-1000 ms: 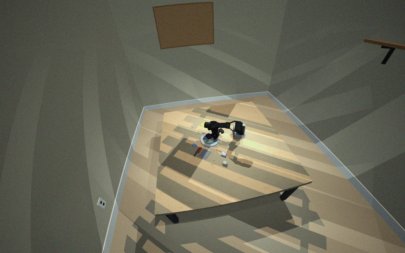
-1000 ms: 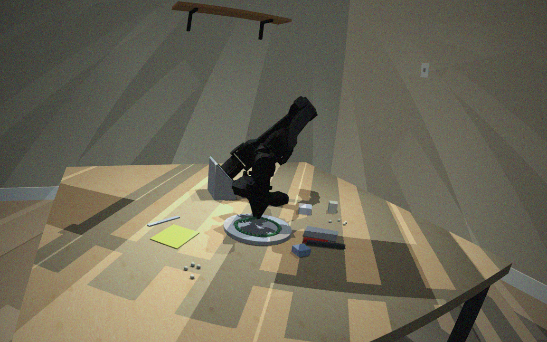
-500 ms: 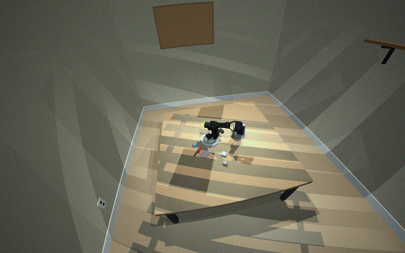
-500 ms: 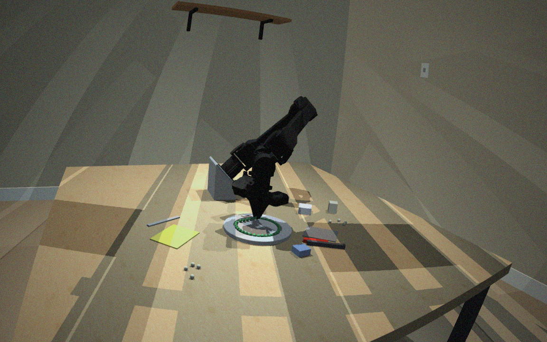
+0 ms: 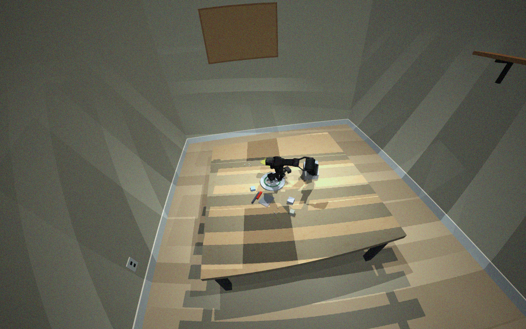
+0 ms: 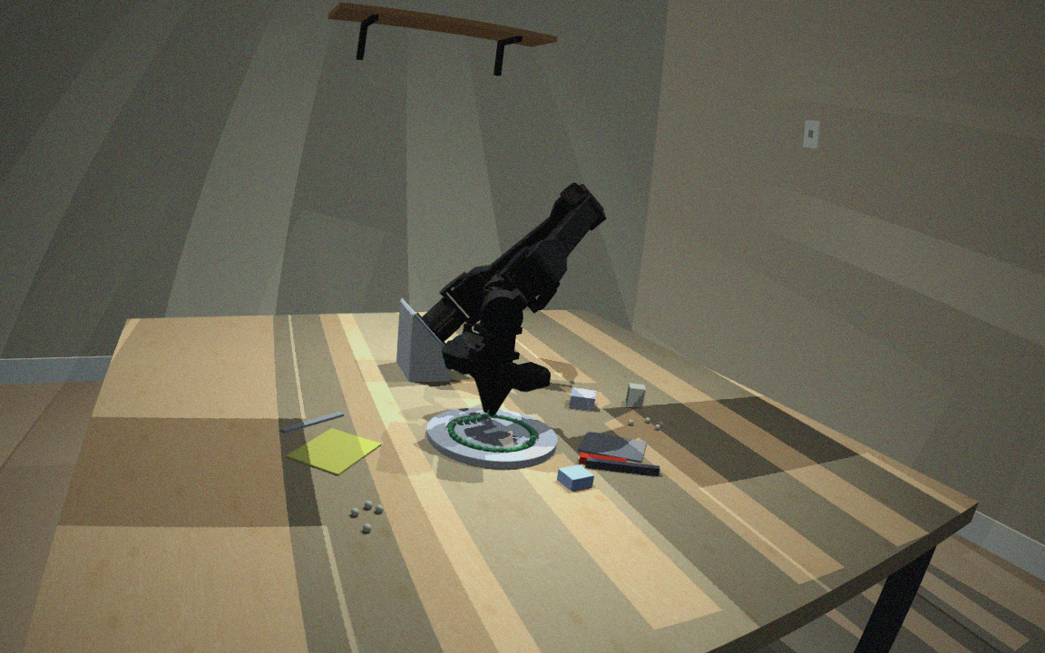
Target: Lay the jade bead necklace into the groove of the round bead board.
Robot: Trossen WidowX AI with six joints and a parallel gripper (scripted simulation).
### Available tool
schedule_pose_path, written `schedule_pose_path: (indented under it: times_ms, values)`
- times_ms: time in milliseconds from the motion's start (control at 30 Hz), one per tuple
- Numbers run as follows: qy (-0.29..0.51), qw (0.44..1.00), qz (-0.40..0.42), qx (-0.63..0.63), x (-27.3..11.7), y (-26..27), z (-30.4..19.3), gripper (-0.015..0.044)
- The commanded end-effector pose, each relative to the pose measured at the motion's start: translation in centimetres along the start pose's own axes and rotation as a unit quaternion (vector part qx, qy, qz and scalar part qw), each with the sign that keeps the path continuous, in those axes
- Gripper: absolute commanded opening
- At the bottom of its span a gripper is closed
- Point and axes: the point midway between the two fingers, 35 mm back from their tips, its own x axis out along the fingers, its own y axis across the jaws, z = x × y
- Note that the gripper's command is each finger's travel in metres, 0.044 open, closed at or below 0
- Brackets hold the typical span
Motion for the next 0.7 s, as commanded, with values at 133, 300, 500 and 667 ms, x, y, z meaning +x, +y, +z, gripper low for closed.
schedule_pose_path:
  times_ms: [133, 300, 500, 667]
  values:
    - [-0.001, 1.000, 0.001, -0.002, -0.17, -0.82, -0.30, 0.0000]
    - [-0.001, 1.000, 0.001, -0.002, -0.07, -0.86, -0.31, 0.0000]
    - [-0.001, 1.000, 0.001, -0.002, 0.64, -0.86, -0.32, 0.0000]
    - [-0.003, 1.000, 0.003, -0.005, 0.36, -0.68, -0.19, 0.0105]
